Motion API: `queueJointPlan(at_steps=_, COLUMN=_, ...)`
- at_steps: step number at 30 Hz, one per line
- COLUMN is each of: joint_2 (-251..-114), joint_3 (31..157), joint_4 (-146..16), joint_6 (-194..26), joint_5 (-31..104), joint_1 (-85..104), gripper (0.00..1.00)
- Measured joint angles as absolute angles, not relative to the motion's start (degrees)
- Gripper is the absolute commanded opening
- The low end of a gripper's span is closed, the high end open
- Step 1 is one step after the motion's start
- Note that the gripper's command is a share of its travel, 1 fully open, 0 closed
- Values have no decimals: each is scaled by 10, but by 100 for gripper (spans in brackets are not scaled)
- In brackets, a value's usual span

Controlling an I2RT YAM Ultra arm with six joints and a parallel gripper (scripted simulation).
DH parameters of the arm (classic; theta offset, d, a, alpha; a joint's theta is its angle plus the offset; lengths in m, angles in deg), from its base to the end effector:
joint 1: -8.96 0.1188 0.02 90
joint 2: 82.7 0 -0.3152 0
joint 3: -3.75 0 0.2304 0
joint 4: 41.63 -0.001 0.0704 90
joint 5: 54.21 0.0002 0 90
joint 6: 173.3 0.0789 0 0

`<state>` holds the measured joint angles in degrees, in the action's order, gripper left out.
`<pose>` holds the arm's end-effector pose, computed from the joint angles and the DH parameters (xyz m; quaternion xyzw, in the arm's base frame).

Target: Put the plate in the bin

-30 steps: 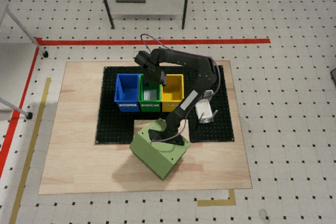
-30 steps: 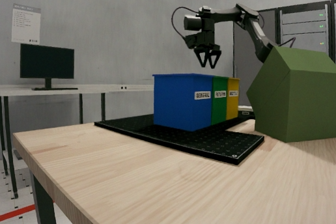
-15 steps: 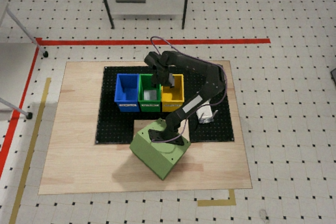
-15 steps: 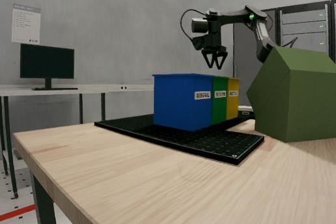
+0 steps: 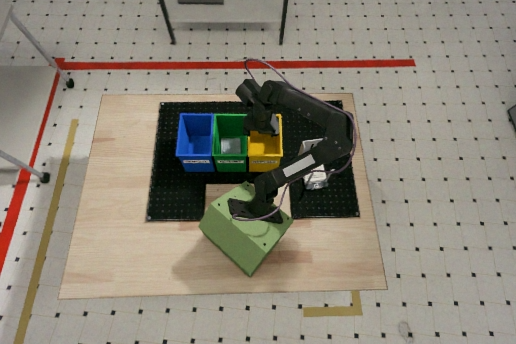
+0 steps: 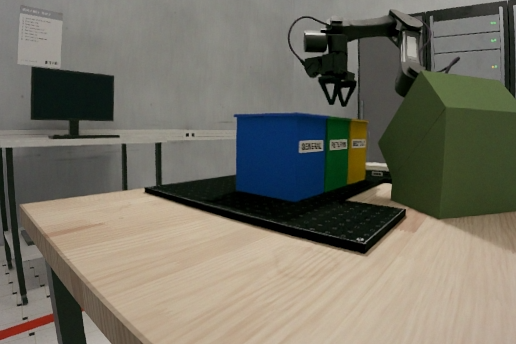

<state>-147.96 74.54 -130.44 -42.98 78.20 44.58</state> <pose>0.1379 0.0346 0.2995 0.0593 0.9290 -0.2510 0.2652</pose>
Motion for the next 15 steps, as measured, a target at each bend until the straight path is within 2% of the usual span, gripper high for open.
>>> queueJointPlan(at_steps=15, joint_2=-1480, joint_3=745, joint_4=-1304, joint_6=-439, joint_5=781, joint_1=446, gripper=82)
